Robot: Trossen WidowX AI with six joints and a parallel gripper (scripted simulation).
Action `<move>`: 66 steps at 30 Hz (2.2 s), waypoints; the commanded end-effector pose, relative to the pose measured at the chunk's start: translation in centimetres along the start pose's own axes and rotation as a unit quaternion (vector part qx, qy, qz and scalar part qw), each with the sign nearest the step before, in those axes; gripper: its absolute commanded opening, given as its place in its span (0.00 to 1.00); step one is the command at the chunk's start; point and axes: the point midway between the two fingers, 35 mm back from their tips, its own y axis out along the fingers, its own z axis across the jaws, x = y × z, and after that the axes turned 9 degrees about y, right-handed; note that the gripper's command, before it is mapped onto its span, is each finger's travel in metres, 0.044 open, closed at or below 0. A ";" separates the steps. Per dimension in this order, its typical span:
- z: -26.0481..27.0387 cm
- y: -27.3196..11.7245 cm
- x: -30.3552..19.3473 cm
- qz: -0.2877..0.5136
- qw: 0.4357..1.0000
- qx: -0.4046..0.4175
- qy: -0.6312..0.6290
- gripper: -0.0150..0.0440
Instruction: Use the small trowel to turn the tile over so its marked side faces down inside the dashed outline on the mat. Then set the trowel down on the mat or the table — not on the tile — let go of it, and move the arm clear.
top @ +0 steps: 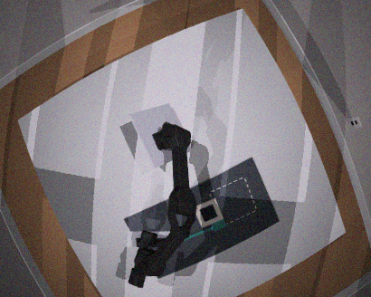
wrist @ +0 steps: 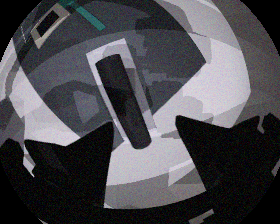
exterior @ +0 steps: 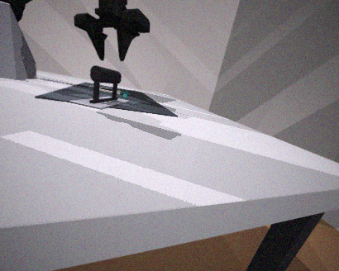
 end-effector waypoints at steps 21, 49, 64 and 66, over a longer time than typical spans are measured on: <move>-1.6 1.4 -0.6 -0.037 0.953 -0.089 0.289 0.76; -1.8 2.3 -1.5 -0.168 0.752 -0.139 0.622 0.76; -0.5 1.9 -1.8 -0.260 0.569 -0.112 0.772 0.76; -0.3 1.8 -1.7 -0.273 0.544 -0.102 0.787 0.76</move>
